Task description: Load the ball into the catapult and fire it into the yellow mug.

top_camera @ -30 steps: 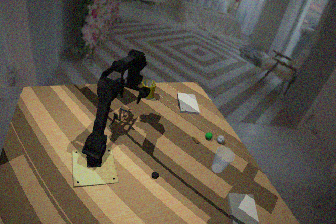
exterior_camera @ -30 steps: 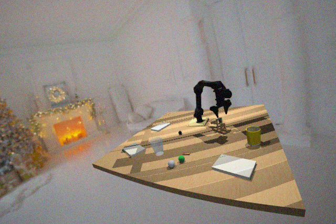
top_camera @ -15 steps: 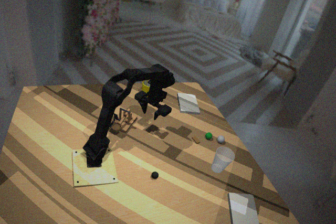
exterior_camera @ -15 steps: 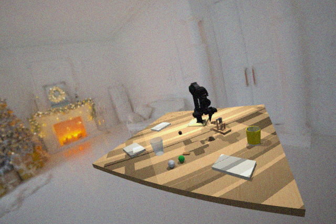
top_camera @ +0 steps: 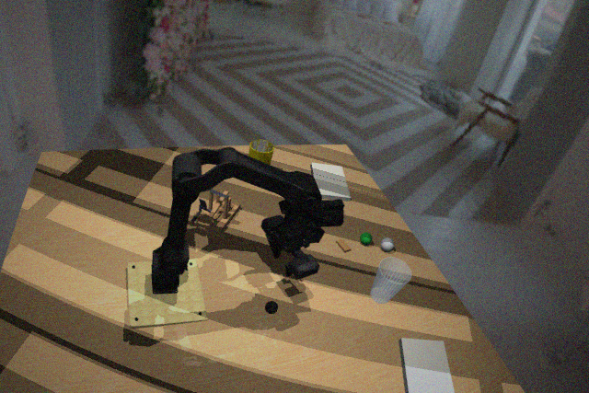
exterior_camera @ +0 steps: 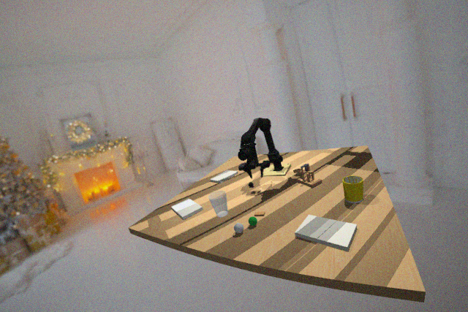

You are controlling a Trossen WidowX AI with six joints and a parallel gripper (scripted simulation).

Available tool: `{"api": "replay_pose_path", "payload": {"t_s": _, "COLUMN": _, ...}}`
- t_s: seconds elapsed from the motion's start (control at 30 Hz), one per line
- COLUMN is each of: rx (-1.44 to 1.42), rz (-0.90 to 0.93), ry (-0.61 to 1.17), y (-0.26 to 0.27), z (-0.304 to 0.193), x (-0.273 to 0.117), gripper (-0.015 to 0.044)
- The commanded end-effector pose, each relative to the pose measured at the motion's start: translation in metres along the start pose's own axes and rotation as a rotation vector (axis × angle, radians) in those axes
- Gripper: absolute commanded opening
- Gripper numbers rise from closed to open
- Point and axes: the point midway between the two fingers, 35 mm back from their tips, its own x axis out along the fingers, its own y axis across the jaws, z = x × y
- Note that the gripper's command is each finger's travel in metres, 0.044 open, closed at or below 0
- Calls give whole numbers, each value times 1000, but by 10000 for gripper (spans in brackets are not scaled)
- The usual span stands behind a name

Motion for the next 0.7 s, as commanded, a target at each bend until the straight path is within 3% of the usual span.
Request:
{"api": "replay_pose_path", "payload": {"t_s": 0.0, "rx": 125, "rz": 3, "ry": -9, "y": -41, "z": -34, "x": 12, "gripper": 300}}
{"api": "replay_pose_path", "payload": {"t_s": 0.13, "rx": 203, "rz": 1, "ry": -12, "y": -64, "z": -57, "x": 20, "gripper": 300}}
{"api": "replay_pose_path", "payload": {"t_s": 0.67, "rx": 203, "rz": 1, "ry": -12, "y": -66, "z": -56, "x": 41, "gripper": 300}}
